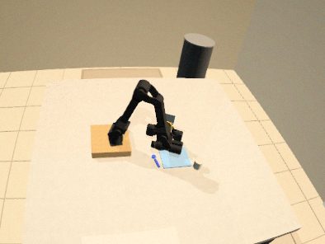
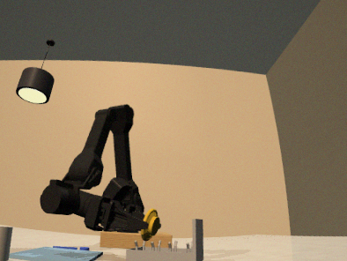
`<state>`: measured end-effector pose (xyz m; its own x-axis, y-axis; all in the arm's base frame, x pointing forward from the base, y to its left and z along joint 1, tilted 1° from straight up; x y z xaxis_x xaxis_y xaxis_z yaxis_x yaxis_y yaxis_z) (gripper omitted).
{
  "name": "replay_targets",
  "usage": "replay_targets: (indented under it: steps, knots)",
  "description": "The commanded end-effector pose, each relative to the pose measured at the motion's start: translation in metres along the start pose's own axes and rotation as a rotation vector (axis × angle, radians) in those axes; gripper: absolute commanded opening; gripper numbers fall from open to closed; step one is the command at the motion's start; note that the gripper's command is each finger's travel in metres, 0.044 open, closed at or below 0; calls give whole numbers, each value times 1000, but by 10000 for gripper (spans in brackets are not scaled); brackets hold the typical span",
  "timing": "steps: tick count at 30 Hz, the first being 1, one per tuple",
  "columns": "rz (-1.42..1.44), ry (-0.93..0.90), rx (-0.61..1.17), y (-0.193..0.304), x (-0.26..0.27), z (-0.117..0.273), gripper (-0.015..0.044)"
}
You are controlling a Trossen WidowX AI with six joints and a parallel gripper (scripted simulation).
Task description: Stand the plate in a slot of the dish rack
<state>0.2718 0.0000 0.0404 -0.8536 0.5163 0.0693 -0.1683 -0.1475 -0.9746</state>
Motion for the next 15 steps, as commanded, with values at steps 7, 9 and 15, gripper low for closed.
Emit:
replay_targets:
  steps: [7,9,15]
  knots:
    - [0,-1,-1,20,0,-9,0]
    - [0,-1,-1,20,0,-9,0]
    - [3,-1,0,16,-1,-7,0]
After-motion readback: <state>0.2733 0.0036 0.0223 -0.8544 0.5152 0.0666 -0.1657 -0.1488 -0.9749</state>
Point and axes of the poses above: the point midway between the two fingers, 35 mm back from their tips, its own z axis back along the fingers, its own x axis across the jaws, y = z × x, the point moved 1 cm from there along z, back along the fingers, and after that the axes turned 6 degrees about -z, right-handed, at the moved point
